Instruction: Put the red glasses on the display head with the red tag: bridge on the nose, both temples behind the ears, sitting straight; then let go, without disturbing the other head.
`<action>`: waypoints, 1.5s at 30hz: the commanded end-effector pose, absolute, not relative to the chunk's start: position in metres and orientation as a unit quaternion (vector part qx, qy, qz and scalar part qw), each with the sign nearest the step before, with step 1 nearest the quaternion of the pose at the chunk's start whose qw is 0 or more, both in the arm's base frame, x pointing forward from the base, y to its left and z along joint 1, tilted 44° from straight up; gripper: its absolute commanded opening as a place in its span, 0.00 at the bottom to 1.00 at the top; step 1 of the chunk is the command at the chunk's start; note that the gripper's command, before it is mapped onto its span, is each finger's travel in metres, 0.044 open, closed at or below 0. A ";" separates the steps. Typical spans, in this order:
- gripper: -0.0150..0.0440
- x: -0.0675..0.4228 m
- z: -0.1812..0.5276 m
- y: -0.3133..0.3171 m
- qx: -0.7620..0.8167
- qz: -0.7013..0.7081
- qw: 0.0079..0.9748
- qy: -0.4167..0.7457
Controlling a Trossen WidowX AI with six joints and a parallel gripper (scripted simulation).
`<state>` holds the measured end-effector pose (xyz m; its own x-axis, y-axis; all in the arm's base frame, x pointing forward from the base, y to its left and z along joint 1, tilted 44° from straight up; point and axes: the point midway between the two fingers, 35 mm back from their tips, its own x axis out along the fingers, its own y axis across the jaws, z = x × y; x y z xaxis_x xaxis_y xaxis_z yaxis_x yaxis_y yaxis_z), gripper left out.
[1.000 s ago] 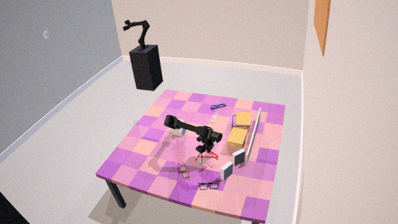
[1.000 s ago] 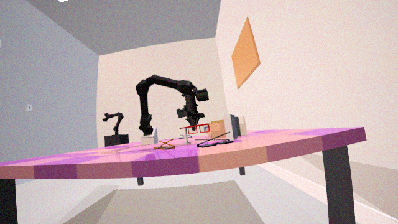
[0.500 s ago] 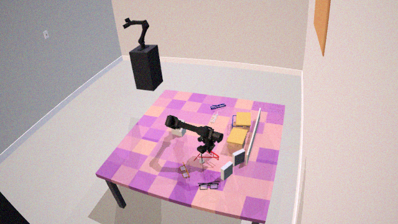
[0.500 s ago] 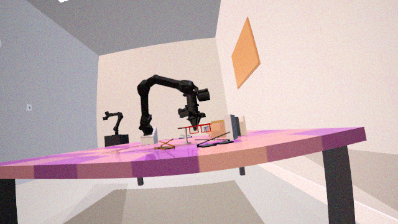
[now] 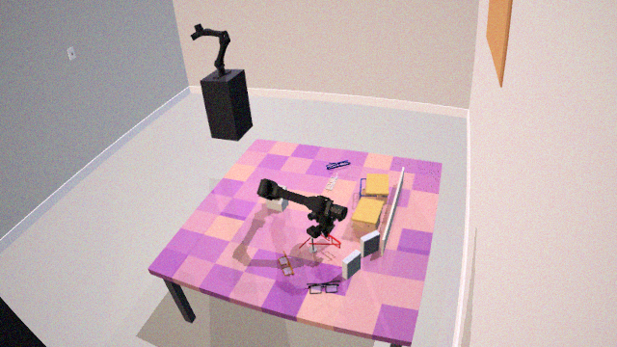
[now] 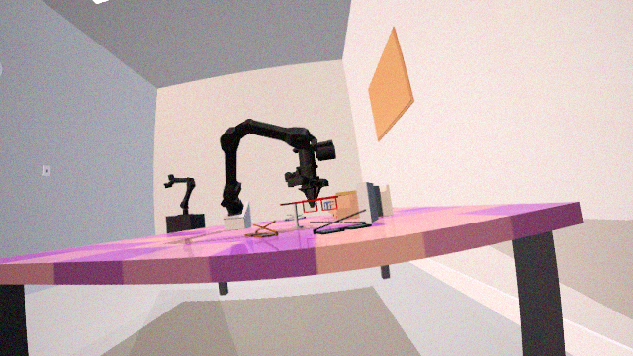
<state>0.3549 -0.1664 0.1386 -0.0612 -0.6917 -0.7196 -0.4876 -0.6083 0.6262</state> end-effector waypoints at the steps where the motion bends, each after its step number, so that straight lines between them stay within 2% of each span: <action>1: 0.25 0.357 0.137 -0.167 0.678 -0.585 0.088 -0.436; 45: 0.25 0.365 0.138 -0.169 0.678 -0.585 0.088 -0.436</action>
